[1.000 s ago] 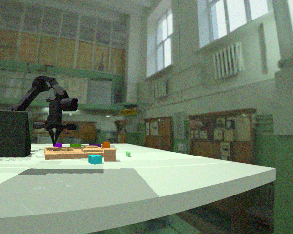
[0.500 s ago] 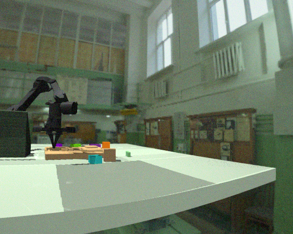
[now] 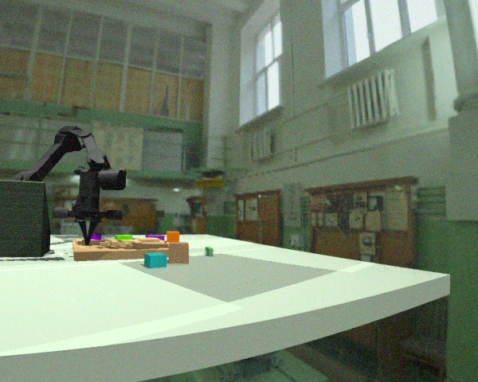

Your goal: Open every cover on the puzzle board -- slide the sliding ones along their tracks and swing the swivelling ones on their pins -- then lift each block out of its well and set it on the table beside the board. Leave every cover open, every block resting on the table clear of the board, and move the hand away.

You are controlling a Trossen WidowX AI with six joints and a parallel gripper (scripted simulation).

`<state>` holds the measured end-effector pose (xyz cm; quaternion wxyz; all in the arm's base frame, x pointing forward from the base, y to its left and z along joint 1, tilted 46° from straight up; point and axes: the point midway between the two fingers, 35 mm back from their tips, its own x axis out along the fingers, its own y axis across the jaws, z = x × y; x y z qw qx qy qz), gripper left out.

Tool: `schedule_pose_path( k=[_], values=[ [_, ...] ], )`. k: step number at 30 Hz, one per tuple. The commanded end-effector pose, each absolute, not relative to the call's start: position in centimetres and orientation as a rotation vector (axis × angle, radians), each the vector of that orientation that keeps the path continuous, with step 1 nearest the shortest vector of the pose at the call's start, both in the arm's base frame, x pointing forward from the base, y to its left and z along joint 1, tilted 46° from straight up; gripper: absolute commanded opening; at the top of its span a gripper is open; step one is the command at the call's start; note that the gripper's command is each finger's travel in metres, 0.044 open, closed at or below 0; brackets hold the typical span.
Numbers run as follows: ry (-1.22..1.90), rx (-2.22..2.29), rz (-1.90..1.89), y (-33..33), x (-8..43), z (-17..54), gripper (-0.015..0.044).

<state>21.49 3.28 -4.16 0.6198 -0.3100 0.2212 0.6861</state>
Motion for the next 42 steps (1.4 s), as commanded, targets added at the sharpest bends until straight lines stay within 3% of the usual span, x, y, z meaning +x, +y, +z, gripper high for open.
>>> schedule_pose_path(
  k=[1,42],
  values=[
    [0.506,-0.712,1.574,3.6,21.6,-3.8,0.0],
    [0.509,-0.714,1.572,6.5,21.3,-0.8,0.0]
  ],
)
